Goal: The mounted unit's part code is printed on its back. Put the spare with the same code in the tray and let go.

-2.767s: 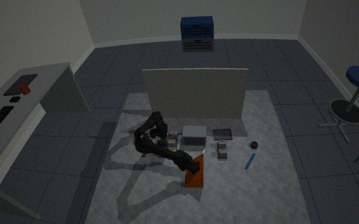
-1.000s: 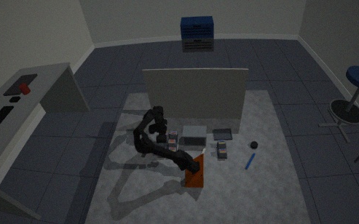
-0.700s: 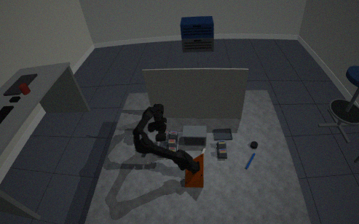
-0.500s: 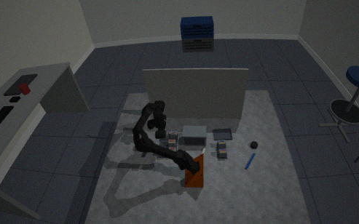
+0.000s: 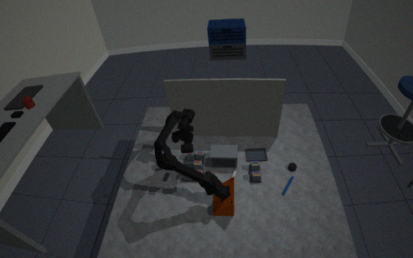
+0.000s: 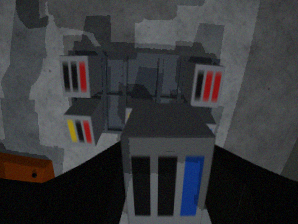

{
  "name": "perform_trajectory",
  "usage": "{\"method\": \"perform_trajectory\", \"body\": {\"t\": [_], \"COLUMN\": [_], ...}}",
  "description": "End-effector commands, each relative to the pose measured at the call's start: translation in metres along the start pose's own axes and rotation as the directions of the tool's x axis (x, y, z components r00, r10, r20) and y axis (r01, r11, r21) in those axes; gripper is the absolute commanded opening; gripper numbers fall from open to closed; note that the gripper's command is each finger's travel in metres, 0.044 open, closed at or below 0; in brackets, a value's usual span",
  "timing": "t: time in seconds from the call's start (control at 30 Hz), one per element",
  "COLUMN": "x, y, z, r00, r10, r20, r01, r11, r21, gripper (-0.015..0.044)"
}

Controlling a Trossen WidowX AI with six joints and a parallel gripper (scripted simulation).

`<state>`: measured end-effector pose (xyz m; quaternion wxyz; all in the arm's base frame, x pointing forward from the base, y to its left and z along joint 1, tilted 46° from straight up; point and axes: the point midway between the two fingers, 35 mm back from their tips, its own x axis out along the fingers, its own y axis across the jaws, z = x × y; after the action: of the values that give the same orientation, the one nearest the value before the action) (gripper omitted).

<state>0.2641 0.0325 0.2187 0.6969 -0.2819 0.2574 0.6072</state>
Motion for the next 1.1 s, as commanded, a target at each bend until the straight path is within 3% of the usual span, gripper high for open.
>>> {"method": "perform_trajectory", "body": {"t": [0.0, 1.07], "x": [-0.002, -0.018], "y": [-0.013, -0.080], "z": [-0.018, -0.191], "r00": [1.000, 0.998], "r10": [0.000, 0.002], "r20": [-0.015, -0.056], "r01": [0.000, 0.000], "r11": [1.000, 0.999], "r21": [0.008, 0.037], "gripper": [0.0000, 0.0000]}}
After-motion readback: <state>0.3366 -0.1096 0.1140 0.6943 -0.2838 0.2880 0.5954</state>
